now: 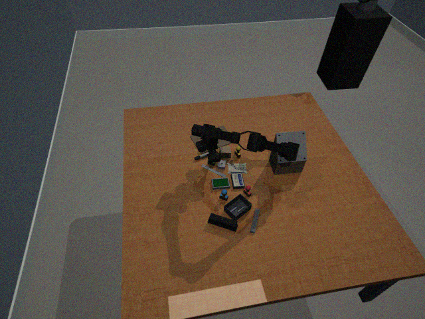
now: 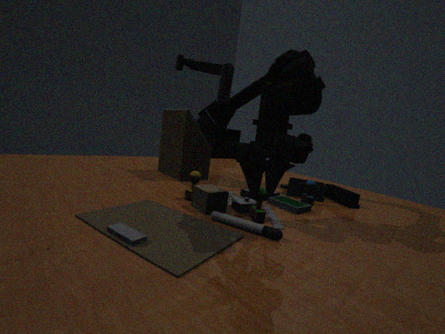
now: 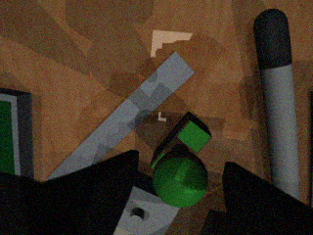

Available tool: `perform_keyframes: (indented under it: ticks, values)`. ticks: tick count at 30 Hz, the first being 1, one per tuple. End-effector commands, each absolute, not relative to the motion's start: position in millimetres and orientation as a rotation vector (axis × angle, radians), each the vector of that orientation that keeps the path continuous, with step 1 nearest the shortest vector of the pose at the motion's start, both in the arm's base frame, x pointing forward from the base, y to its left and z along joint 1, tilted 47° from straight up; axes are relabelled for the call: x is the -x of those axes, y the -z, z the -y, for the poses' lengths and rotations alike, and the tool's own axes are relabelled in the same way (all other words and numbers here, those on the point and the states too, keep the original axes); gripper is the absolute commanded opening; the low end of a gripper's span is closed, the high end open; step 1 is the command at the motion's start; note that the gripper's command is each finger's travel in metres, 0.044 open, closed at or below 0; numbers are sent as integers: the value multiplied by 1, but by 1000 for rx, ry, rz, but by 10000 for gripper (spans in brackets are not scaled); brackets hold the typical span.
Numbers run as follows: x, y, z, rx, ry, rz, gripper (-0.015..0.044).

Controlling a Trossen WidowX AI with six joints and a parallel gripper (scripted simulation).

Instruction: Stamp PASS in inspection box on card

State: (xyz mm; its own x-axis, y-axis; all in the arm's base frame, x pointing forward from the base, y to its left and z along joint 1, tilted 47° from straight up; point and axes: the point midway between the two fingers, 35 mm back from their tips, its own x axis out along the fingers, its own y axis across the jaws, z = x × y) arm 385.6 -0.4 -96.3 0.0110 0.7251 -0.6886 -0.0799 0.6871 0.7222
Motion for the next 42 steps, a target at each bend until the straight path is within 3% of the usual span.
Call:
perform_keyframes:
  ticks: [1, 17, 19, 32, 35, 42]
  values:
    - [-383, 103, -6, -583, -688, -1441, 215]
    - [-381, 114, -18, -585, -690, -1441, 215]
    - [-382, 112, -17, -578, -689, -1439, 163]
    - [-382, 112, -17, -578, -689, -1439, 76]
    - [-382, 112, -16, -578, -689, -1439, 0]
    - [-382, 110, -14, -578, -689, -1439, 0]
